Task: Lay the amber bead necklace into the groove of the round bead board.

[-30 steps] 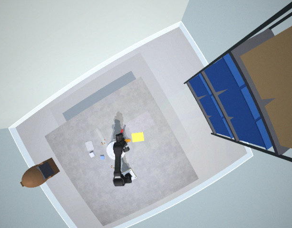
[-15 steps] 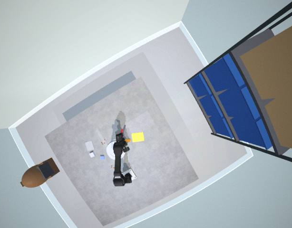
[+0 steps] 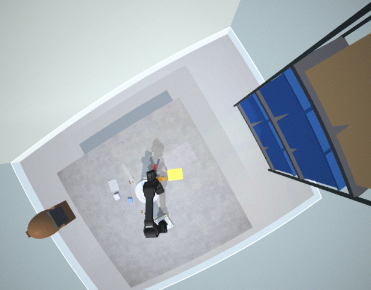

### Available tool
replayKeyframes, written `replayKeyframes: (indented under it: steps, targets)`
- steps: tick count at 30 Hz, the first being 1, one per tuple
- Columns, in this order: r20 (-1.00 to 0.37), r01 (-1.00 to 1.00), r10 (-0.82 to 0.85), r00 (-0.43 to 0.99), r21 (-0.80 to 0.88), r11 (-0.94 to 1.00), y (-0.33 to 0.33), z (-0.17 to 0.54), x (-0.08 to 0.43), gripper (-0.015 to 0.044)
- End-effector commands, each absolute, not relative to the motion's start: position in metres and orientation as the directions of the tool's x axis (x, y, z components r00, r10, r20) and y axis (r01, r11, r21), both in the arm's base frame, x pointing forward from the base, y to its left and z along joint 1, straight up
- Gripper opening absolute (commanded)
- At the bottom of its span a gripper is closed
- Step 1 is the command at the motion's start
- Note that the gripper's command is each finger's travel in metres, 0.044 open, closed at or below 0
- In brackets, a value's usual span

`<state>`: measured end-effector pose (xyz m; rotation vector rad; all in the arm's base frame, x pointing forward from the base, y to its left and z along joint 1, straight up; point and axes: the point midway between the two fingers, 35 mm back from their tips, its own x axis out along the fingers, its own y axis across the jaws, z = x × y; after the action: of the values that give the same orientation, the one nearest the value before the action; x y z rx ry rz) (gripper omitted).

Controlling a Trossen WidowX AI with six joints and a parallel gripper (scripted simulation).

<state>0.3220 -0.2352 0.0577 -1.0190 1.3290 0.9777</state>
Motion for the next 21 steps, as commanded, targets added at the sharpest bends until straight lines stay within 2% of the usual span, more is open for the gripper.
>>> replayKeyframes:
  steps: [1,4,21]
  targets:
    - [-0.999,-0.960,-0.022,0.027,-0.032,0.278,-0.2352,0.0652,0.3229,0.0368]
    - [-0.999,-0.960,-0.022,0.027,-0.032,0.278,-0.2352,0.0652,0.3229,0.0440]
    - [-0.999,-0.960,-0.022,0.027,-0.032,0.278,-0.2352,0.0652,0.3229,0.0440]
